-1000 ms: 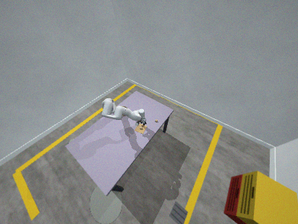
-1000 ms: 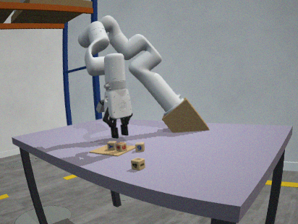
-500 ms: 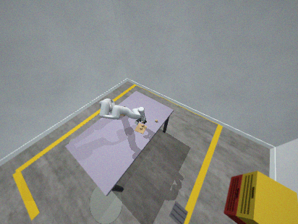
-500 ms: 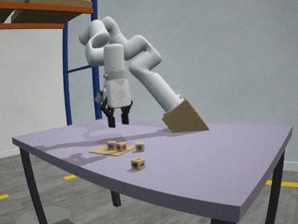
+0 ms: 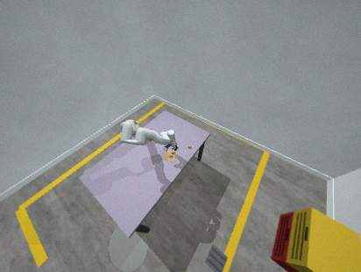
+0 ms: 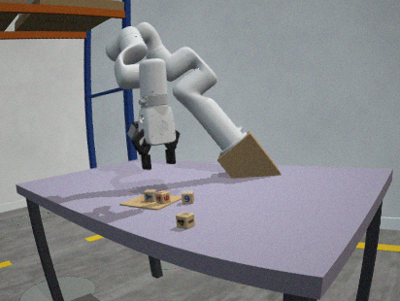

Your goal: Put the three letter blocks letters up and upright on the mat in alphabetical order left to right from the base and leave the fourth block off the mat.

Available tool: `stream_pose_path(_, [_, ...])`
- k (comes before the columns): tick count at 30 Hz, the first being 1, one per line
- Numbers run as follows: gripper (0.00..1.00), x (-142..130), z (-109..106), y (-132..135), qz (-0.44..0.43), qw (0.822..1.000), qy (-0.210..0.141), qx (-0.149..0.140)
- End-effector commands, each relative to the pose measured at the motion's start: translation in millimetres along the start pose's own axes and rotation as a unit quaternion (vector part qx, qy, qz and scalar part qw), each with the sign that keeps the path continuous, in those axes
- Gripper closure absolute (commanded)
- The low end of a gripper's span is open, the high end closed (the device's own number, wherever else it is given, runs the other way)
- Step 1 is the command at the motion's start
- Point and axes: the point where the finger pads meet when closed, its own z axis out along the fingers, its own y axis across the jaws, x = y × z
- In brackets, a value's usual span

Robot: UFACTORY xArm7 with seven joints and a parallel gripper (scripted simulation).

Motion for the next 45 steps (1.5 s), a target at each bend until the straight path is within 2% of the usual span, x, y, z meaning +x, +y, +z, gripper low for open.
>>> stream_pose_path(1, [0.00,-1.0,-1.3,-1.0,0.000,1.000,-0.001,0.002])
stream_pose_path(6, [0.00,0.3,-1.2,-1.2,-0.006,1.000,-0.001,0.002])
stream_pose_path(12, [0.00,19.3,0.3,-2.7,-0.107,0.994,-0.001,0.002])
stream_pose_path(19, [0.00,37.8,2.0,-3.1,-0.206,0.978,0.000,0.002])
stream_pose_path(21, [0.00,37.8,2.0,-3.1,-0.206,0.978,0.000,0.002])
stream_pose_path(24, [0.00,47.8,3.1,-2.7,-0.261,0.965,-0.001,0.002])
stream_pose_path(26, [0.00,48.9,3.2,-2.7,-0.267,0.964,-0.001,0.002])
stream_pose_path(27, [0.53,48.9,3.2,-2.7,-0.267,0.964,-0.001,0.002])
stream_pose_path(45, [0.53,48.9,3.2,-2.7,-0.267,0.964,-0.001,0.002])
